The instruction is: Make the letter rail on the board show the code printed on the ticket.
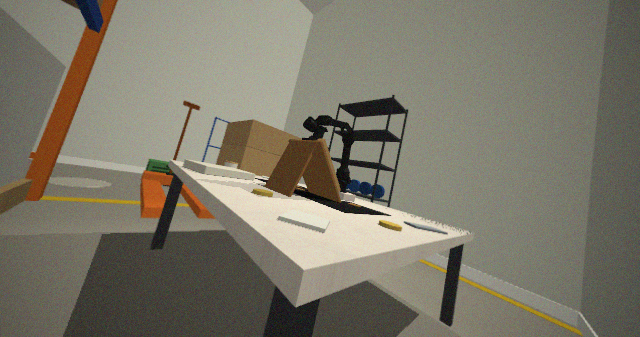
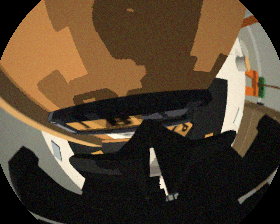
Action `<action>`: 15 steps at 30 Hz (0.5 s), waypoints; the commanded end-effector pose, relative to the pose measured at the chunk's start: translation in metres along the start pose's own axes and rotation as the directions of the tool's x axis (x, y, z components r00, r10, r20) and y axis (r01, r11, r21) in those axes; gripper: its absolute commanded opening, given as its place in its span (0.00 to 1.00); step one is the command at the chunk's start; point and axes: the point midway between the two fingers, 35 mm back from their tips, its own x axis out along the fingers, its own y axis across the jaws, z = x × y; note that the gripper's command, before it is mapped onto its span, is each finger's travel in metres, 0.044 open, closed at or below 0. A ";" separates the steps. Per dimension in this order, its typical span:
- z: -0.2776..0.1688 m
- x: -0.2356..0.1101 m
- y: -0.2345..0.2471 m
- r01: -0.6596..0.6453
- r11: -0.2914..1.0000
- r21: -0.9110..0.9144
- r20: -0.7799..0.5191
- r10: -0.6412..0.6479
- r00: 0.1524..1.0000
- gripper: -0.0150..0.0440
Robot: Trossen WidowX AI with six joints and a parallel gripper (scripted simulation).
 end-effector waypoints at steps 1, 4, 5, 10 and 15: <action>-0.005 -0.006 0.000 -0.003 1.000 -0.003 0.000 0.003 1.000 0.25; -0.008 -0.009 0.000 -0.003 1.000 -0.003 -0.001 0.003 1.000 0.25; -0.009 -0.010 0.000 -0.003 1.000 -0.003 -0.001 0.003 1.000 0.25; -0.015 -0.016 0.000 -0.003 1.000 -0.003 -0.001 0.003 1.000 0.25; -0.016 -0.017 0.000 -0.003 1.000 -0.003 -0.001 0.003 1.000 0.25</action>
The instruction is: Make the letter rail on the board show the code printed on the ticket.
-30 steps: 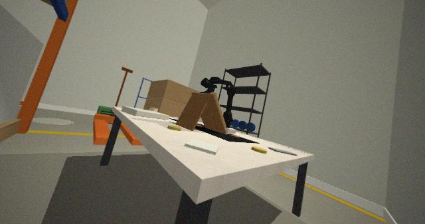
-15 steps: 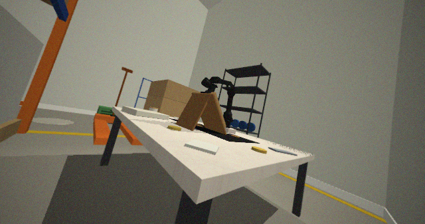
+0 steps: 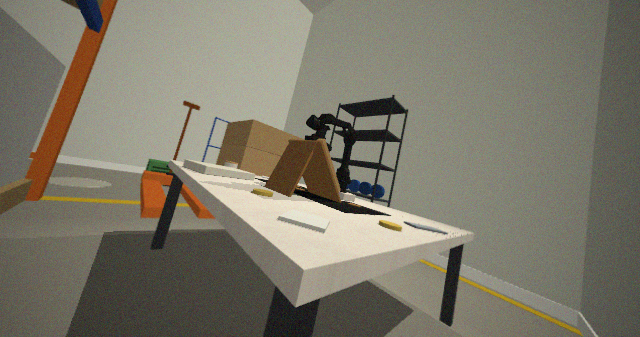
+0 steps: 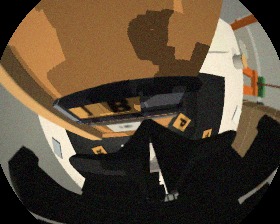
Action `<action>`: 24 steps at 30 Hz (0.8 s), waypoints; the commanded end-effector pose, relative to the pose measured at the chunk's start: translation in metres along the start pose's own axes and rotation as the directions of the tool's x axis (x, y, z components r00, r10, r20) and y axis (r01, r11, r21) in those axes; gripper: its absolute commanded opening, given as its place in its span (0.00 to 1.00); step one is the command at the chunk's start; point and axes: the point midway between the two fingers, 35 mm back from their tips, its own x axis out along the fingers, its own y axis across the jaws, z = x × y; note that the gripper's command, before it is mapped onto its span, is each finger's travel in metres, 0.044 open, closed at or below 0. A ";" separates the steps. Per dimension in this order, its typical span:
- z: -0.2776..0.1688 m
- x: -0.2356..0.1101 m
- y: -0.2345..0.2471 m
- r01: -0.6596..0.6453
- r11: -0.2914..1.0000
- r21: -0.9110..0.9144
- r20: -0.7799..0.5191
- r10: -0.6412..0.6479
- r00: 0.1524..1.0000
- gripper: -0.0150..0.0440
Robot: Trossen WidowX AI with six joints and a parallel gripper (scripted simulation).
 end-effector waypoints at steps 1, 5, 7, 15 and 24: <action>0.000 -0.001 0.000 0.001 1.000 0.000 0.003 -0.001 1.000 0.30; -0.008 -0.017 0.009 0.023 1.000 -0.009 0.080 -0.022 0.997 0.48; -0.017 -0.032 0.016 0.039 0.999 -0.013 0.154 -0.036 0.987 0.57; -0.057 -0.091 0.042 0.043 0.999 -0.009 0.473 -0.033 0.881 0.92; -0.082 -0.119 0.049 -0.008 1.000 -0.002 0.627 0.008 0.779 1.00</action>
